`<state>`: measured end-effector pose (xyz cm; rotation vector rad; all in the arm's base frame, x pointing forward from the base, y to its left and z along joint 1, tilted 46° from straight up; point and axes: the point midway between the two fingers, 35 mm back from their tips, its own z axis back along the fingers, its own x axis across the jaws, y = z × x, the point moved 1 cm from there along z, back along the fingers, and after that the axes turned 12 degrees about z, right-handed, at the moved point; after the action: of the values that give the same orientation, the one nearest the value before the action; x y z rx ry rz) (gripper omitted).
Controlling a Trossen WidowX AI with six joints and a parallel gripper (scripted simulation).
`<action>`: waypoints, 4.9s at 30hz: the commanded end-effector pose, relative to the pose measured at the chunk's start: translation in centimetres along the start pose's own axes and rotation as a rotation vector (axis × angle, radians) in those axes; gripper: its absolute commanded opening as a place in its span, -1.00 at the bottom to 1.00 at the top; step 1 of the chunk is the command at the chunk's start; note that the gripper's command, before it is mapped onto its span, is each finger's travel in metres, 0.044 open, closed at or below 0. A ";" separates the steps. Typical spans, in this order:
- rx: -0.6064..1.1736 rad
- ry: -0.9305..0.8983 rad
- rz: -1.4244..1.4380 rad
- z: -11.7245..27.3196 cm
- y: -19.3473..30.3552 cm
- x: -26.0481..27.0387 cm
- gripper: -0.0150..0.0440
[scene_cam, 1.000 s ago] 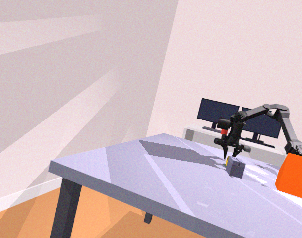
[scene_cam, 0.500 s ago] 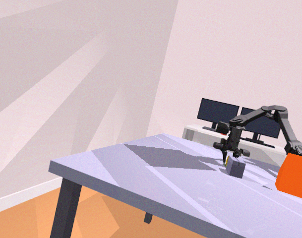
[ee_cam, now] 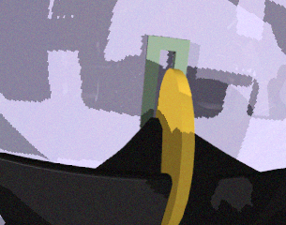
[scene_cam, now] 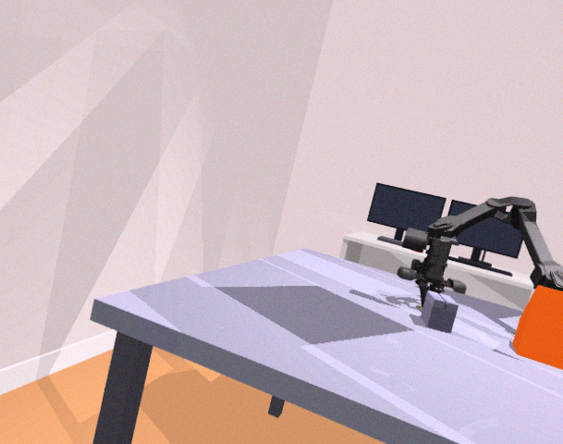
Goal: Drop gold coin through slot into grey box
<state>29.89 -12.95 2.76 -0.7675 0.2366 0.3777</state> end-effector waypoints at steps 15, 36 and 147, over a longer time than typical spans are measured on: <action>0.002 -0.004 0.003 3.0 0.0 0.4 -0.49; 0.003 -0.003 0.003 8.3 0.0 0.2 -0.49; 0.006 -0.002 -0.076 9.6 12.3 2.4 -0.49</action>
<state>27.70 2.53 0.90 -0.7676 0.2055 0.3055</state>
